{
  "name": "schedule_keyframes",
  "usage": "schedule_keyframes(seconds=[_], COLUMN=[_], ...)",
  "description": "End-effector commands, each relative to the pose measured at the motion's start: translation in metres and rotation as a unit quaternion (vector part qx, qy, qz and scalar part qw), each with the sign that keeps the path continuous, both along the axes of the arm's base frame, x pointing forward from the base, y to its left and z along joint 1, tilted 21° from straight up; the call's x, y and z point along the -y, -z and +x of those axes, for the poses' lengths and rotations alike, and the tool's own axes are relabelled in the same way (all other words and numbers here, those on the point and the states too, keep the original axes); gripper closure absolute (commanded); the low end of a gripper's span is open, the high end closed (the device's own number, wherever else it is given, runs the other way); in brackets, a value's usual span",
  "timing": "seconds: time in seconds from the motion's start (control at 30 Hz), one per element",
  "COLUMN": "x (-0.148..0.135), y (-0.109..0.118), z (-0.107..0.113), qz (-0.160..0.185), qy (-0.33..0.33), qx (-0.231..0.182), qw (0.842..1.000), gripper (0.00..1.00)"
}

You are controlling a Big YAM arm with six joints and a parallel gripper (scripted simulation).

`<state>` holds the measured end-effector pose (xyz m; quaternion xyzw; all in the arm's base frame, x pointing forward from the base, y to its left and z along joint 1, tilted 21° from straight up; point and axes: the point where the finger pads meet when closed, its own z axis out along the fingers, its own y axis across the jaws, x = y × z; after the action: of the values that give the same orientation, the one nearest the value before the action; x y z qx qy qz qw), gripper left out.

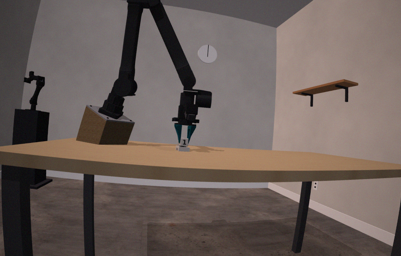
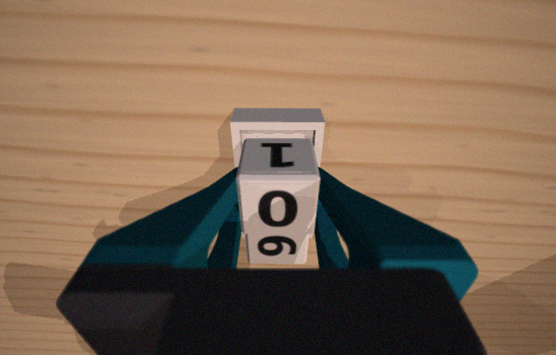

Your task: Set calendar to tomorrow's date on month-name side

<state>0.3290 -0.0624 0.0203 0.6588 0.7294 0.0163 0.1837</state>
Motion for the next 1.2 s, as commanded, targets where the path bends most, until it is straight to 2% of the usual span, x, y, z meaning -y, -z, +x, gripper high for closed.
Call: schedule_keyframes(seconds=[0.0,1.07,1.17], x=[0.0023,0.0029,0.0044], y=[-0.0036,0.0006,0.0064], z=[0.0049,0.0049,0.0052], qz=[-0.003,-0.003,-0.002], qy=[-0.004,-0.005,-0.003], qx=[0.008,0.008,0.003], qw=[1.000,1.000,1.000], gripper=[0.73,0.73,0.73])
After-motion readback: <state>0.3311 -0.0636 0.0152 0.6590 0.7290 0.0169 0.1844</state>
